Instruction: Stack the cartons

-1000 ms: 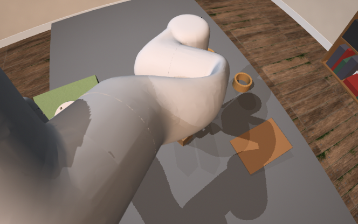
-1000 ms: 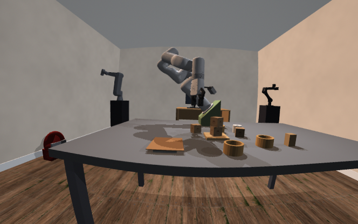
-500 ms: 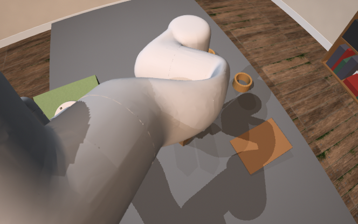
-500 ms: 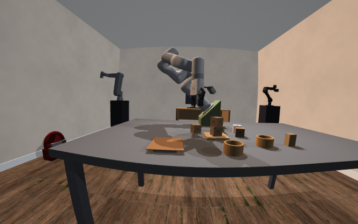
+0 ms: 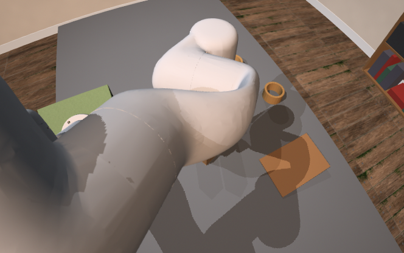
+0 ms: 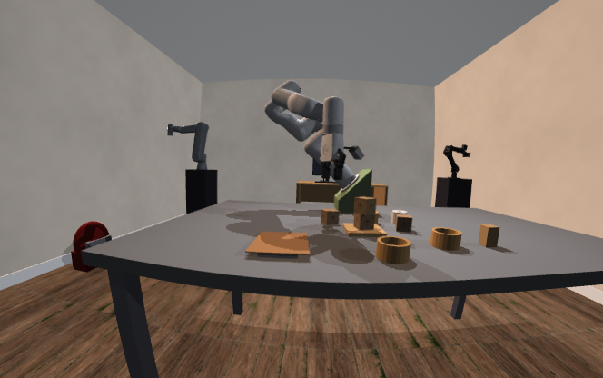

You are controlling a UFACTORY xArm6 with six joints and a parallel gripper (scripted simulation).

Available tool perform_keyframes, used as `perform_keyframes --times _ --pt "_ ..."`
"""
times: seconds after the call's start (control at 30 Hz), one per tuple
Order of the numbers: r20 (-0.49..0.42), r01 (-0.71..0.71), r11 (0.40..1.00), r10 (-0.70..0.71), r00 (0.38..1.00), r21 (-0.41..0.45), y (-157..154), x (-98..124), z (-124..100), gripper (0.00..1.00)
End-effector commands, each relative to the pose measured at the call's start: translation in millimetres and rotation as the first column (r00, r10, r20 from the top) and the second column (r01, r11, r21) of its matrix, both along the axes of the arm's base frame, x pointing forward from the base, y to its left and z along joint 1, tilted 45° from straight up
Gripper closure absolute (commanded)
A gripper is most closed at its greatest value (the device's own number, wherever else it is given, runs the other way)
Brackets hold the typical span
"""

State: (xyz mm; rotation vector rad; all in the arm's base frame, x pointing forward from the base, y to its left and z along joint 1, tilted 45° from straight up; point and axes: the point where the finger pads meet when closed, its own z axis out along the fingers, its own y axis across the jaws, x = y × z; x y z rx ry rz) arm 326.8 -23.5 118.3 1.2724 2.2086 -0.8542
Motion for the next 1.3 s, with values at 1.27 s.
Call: perform_keyframes --times 1.27 --pt "0.003 -0.001 1.000 0.001 1.000 0.000 -24.3 3.9 -23.6 0.00"
